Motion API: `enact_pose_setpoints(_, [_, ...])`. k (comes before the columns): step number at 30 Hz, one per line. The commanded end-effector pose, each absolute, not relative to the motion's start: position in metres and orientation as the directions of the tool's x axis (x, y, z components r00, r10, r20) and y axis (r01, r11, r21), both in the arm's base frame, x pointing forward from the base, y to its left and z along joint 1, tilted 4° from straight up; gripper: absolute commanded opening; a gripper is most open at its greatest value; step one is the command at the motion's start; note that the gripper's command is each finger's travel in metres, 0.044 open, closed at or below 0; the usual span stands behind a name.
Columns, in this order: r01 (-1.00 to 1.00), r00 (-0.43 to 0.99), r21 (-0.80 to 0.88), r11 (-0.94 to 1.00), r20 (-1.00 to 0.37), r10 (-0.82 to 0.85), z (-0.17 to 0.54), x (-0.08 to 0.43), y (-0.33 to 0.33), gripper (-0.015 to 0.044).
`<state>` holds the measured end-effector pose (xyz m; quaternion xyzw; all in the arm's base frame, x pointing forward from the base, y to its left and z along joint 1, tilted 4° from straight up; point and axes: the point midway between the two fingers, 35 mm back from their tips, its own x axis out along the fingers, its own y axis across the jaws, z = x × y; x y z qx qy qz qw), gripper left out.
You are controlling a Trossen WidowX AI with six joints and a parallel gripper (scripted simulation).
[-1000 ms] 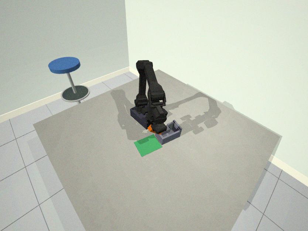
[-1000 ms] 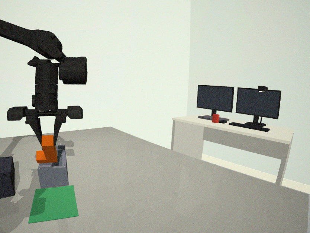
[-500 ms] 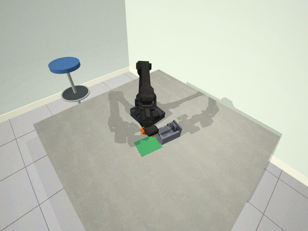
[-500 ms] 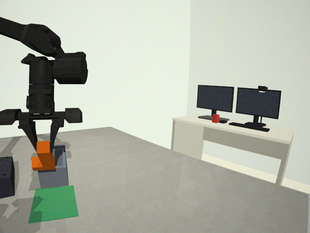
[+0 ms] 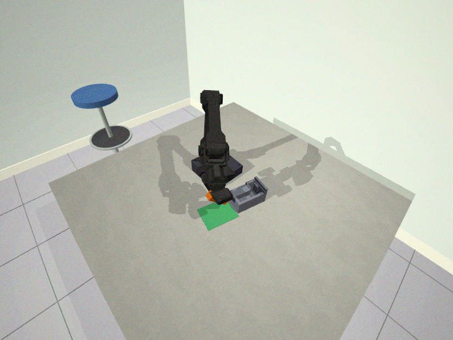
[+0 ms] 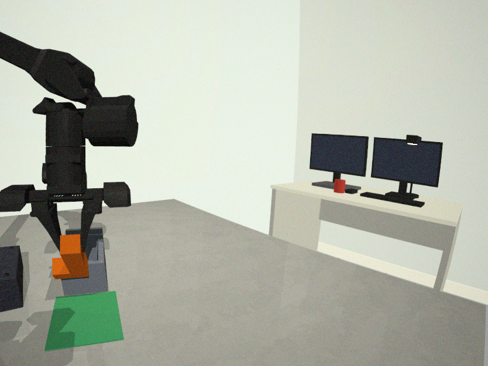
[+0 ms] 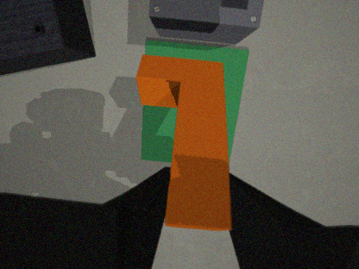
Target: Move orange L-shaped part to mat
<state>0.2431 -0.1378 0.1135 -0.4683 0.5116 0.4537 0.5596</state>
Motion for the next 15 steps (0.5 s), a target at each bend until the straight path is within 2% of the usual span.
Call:
enact_pose_setpoints(1, [-0.987,0.066,-0.061,0.147,-0.997,0.031,0.107,0.244,-0.137,0.0000])
enact_pose_setpoints(15, [-0.987,0.066,-0.061,0.147,-0.997,0.031,0.085,0.245,-0.136,0.0000])
